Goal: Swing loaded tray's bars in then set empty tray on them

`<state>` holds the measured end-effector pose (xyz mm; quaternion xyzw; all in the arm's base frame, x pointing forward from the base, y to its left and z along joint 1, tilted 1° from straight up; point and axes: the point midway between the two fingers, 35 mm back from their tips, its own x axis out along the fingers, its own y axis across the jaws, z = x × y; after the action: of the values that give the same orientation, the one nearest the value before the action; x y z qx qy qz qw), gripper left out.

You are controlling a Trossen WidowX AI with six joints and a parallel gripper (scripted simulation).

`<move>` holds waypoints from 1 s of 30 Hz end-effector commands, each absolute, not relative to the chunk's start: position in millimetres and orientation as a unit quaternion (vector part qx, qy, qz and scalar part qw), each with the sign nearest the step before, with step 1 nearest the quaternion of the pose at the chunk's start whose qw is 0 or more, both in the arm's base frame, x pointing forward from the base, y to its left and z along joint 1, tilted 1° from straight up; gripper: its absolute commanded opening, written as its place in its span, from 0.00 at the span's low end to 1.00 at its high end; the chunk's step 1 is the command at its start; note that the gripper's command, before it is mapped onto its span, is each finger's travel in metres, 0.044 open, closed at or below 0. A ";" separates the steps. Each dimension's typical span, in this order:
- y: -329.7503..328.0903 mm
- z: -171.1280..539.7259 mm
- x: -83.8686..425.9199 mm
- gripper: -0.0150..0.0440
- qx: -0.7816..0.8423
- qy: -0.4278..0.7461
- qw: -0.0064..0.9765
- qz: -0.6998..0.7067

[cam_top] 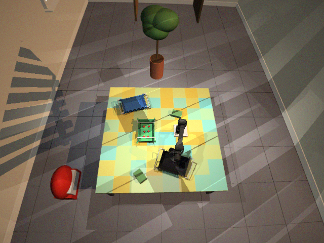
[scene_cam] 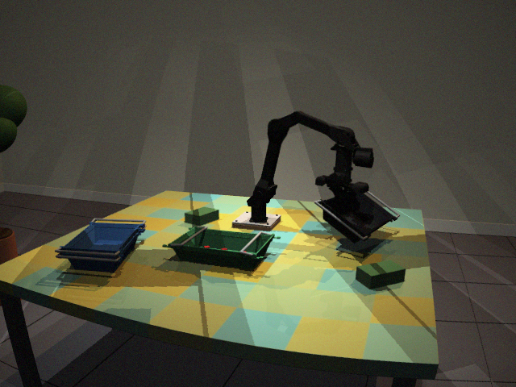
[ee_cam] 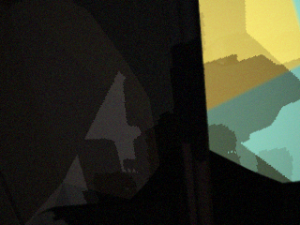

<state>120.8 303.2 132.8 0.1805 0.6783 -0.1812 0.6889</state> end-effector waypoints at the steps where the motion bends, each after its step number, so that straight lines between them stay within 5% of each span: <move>1: 309.4 159.6 122.9 0.25 0.193 0.677 0.690 -0.170; 30: 304.8 207.7 120.3 0.25 0.193 0.677 0.690 -0.171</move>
<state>119.7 303.0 203.0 0.1843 0.6780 -0.1753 0.6897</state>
